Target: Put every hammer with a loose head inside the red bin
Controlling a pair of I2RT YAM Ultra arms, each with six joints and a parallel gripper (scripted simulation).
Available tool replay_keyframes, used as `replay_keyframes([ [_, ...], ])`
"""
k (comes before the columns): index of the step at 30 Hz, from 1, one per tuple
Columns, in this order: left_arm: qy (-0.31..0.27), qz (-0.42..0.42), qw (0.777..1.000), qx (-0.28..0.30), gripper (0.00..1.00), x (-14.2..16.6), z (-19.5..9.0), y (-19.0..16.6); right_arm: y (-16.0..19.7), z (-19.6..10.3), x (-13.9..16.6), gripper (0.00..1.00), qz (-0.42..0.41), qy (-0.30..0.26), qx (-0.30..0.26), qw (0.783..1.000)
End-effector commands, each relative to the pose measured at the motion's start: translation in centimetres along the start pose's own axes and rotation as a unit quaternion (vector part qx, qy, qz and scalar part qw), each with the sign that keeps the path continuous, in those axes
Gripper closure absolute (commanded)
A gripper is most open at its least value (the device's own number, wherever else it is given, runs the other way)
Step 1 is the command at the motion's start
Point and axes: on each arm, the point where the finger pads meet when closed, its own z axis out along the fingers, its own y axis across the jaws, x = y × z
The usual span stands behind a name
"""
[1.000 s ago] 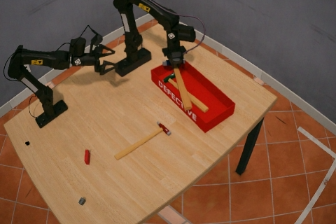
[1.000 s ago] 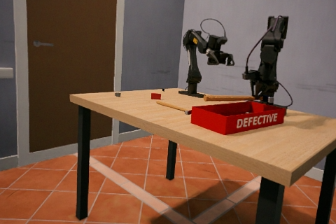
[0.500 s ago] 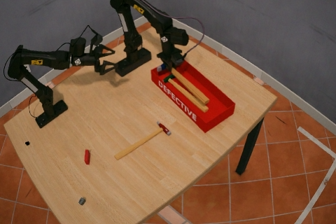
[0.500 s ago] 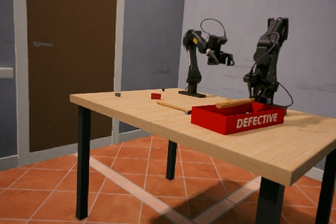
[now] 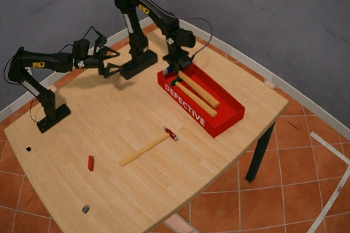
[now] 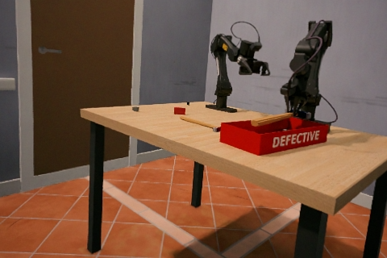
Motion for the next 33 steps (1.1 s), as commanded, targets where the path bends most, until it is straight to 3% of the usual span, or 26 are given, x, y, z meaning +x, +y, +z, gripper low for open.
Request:
replay_keyframes([
  [1, -0.04, 0.003, 0.999, -0.007, 0.85, -2.9, -1.6, 0.1, -0.1, -0.1, -0.5, 0.0, 0.0, -0.007, 0.001, 1.0],
  [5, -0.053, 0.006, 0.999, -0.011, 0.85, -3.5, -1.8, 0.3, -0.1, -0.1, -0.5, 0.0, 0.0, -0.007, 0.001, 1.0],
  [16, -0.074, 0.011, 0.997, -0.017, 0.85, -3.5, 2.0, 0.5, -0.1, -0.1, -0.5, 0.0, 0.0, -0.007, 0.001, 1.0],
  [21, -0.081, 0.012, 0.996, -0.018, 0.85, -3.8, 2.0, 0.6, -0.1, -0.1, -0.5, 0.0, 0.0, -0.007, 0.001, 1.0],
  [25, -0.047, 0.01, 0.999, -0.01, 0.85, -1.7, 3.9, 0.2, -0.1, -0.1, -0.5, 0.0, 0.0, -0.007, 0.001, 1.0],
  [33, -0.051, 0.011, 0.999, -0.011, 0.85, -1.6, 5.1, 0.3, -0.1, -0.1, -0.5, 0.0, 0.0, -0.007, 0.001, 1.0],
])
